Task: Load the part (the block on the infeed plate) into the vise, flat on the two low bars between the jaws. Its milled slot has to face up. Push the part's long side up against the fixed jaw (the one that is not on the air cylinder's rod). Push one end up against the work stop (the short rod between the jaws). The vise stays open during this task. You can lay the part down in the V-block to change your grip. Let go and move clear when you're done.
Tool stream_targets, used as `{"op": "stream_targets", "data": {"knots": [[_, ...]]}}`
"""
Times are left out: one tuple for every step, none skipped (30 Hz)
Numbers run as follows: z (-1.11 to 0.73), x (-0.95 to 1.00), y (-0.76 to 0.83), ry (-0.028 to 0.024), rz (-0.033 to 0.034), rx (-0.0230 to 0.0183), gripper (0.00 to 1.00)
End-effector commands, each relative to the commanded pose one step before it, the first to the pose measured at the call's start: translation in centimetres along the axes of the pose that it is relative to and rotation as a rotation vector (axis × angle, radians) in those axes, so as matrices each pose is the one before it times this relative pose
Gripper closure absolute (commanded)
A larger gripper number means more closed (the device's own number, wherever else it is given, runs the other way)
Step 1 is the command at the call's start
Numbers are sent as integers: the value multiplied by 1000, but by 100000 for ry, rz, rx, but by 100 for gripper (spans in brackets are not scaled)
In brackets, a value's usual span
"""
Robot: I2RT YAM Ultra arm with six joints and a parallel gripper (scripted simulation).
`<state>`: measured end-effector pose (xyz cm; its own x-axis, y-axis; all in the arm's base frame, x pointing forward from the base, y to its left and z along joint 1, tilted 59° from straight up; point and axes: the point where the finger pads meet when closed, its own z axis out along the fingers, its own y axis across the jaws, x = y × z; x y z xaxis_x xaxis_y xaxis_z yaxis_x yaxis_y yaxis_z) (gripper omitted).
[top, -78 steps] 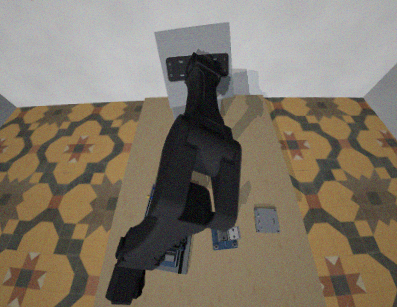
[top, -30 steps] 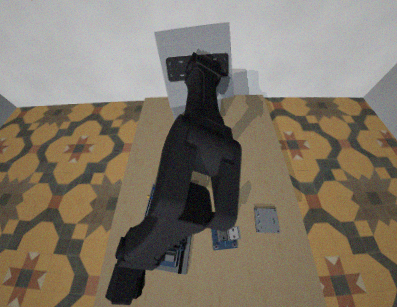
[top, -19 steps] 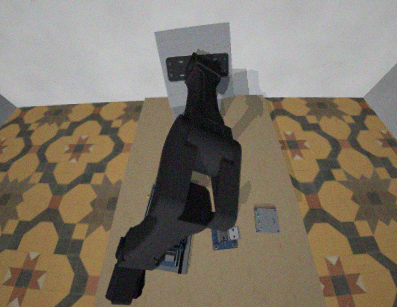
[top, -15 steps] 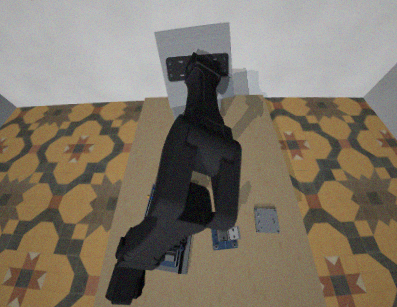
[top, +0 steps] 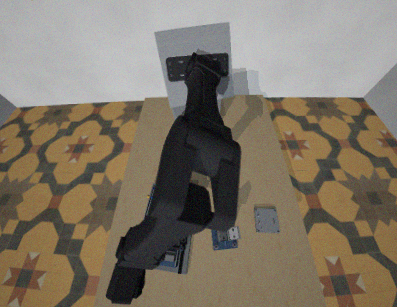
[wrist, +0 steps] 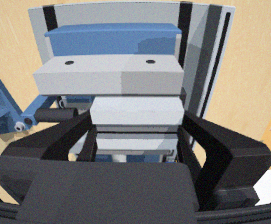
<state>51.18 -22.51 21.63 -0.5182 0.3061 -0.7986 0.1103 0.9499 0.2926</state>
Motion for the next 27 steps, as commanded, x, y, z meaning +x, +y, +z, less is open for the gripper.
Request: {"op": "stream_targets", "data": {"knots": [[-653, -2180, 113, -4787, -3263, 747, 100], [-153, 9, -269, 9, 396, 438, 100], [44, 39, -90, 27, 98, 101, 100], [46, 34, -58, 33, 66, 56, 100], [53, 31, -12, 48, 23, -11, 100], [41, 27, -8, 47, 23, -14, 100], [30, 23, -6, 46, 25, -8, 100], [19, 13, -5, 23, 12, -4, 100], [11, 6, -2, 9, 4, -2, 100], [4, 3, -1, 6, 3, -1, 100], [1, 1, 0, 2, 1, 0, 100], [0, 0, 0, 0, 0, 0, 100], [0, 0, 0, 0, 0, 0, 100], [0, 0, 0, 0, 0, 0, 100], [0, 0, 0, 0, 0, 0, 100], [0, 0, 0, 0, 0, 0, 100], [0, 0, 0, 0, 0, 0, 100], [0, 0, 0, 0, 0, 0, 100], [0, 0, 0, 0, 0, 0, 100], [0, 0, 0, 0, 0, 0, 100], [0, 0, 0, 0, 0, 0, 100], [0, 0, 0, 0, 0, 0, 100], [0, 0, 0, 0, 0, 0, 100], [0, 0, 0, 0, 0, 0, 100], [0, 0, 0, 0, 0, 0, 100], [0, 0, 0, 0, 0, 0, 100], [0, 0, 0, 0, 0, 0, 100]]}}
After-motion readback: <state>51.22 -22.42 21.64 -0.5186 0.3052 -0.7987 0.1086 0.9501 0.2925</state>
